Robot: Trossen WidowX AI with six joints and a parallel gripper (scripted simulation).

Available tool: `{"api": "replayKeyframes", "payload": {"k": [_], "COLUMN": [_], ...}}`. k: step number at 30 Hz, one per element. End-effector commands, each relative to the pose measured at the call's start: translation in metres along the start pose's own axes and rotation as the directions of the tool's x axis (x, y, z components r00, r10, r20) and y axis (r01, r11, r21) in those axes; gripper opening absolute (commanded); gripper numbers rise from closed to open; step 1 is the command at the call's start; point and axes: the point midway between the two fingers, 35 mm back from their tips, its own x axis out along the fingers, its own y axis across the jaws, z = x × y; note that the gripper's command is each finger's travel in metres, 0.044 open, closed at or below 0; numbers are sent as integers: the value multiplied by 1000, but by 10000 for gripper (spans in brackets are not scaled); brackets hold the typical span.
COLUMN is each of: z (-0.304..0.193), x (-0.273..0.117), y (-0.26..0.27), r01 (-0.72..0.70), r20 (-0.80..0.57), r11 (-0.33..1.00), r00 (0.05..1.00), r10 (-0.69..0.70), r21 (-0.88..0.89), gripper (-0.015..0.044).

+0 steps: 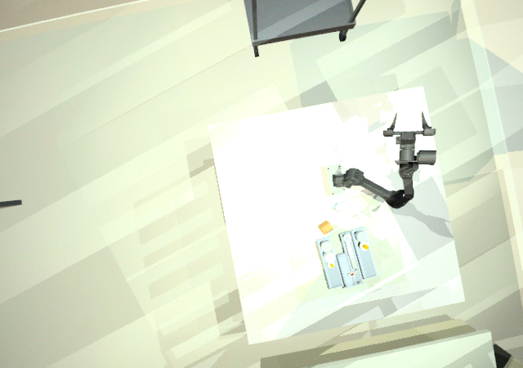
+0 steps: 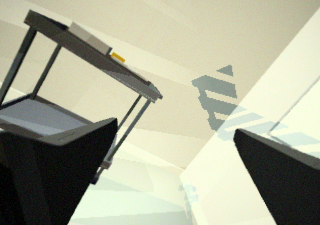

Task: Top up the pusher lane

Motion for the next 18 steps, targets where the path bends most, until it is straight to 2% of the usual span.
{"api": "replayKeyframes", "payload": {"k": [1, 7, 12, 18], "z": [43, 109, 135, 169], "x": [-1, -32, -57, -126], "y": [40, 106, 137, 197], "r01": [-138, -341, -424, -515], "r20": [169, 408, 494, 565], "r11": [989, 924, 869, 699], "r00": [975, 829, 715, 421], "r10": [147, 382, 494, 710], "r21": [-59, -173, -256, -495], "gripper": [440, 440, 440, 440]}}
